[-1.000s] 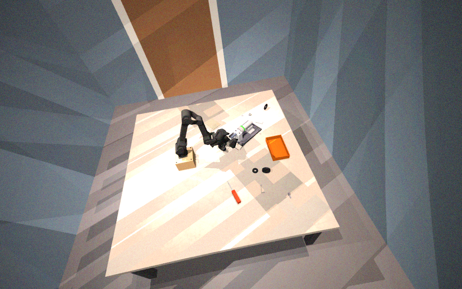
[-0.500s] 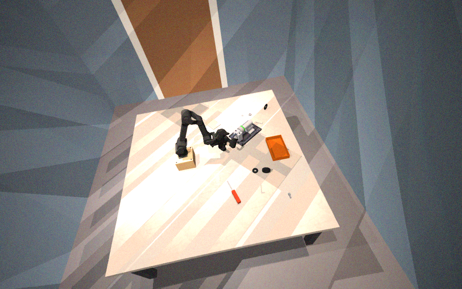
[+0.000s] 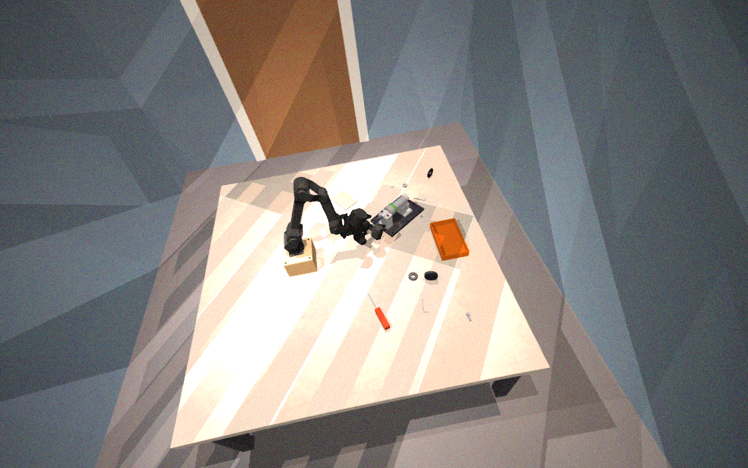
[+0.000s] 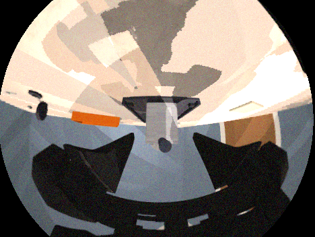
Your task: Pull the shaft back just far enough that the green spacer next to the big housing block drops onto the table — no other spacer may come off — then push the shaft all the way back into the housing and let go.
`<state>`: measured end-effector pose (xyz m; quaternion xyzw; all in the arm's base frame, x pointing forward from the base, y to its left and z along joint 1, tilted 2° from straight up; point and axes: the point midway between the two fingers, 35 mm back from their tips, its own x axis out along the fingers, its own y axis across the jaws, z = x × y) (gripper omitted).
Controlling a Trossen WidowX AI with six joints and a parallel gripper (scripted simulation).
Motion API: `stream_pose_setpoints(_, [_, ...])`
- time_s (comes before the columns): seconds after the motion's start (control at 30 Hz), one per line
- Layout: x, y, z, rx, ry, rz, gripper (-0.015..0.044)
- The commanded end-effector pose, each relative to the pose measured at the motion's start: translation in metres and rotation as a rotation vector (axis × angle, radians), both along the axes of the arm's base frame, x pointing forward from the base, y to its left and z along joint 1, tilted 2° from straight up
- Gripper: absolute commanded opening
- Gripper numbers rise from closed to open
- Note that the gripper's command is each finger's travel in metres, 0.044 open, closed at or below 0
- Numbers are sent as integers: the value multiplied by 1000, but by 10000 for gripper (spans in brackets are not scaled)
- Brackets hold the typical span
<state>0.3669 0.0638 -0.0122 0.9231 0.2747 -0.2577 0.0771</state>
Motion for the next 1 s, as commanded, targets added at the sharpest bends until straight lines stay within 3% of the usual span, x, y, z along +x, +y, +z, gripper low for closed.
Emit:
stream_pose_setpoints(0.0, [3,0,1,0,-6,-5,440])
stream_pose_setpoints(0.97, [15,8,-7,0,-7,-5,440])
